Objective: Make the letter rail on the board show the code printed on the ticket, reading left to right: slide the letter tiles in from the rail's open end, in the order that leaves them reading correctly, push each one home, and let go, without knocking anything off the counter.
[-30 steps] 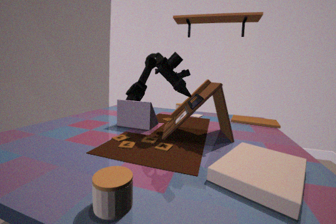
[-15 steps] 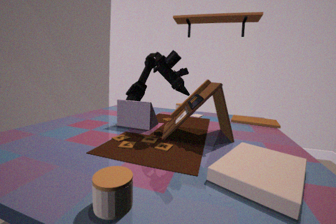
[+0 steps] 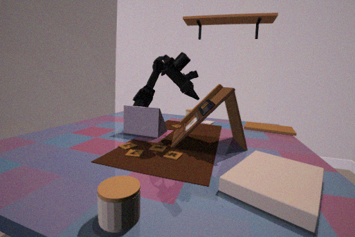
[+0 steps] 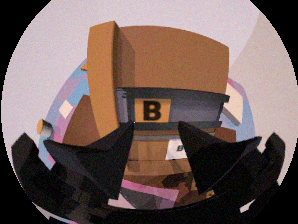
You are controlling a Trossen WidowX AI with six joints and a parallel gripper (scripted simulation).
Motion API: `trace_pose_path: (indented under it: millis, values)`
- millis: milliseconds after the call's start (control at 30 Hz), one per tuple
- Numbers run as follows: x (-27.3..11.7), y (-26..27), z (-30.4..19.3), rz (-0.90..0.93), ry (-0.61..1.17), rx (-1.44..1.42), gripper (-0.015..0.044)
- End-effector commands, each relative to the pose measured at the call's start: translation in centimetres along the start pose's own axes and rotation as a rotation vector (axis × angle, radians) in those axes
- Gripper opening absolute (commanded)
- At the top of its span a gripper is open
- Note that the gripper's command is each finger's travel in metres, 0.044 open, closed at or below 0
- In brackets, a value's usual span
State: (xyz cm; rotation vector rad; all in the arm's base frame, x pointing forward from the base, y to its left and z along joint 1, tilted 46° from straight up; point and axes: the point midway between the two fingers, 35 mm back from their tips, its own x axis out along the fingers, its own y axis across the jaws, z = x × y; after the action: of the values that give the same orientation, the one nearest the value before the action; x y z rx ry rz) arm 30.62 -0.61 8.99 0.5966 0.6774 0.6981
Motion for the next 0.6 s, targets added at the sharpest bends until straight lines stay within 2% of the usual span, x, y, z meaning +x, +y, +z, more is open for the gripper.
trace_pose_path:
  millis: [0, 200, 567]
  values:
    - [0.02, -0.02, -0.02, 0.000, 0.000, 0.001, 0.0164]
    - [0.02, -0.02, -0.02, 0.000, 0.000, 0.001, 0.0006]
    - [0.05, -0.09, 0.04, -0.002, 0.005, 0.002, 0.0000]
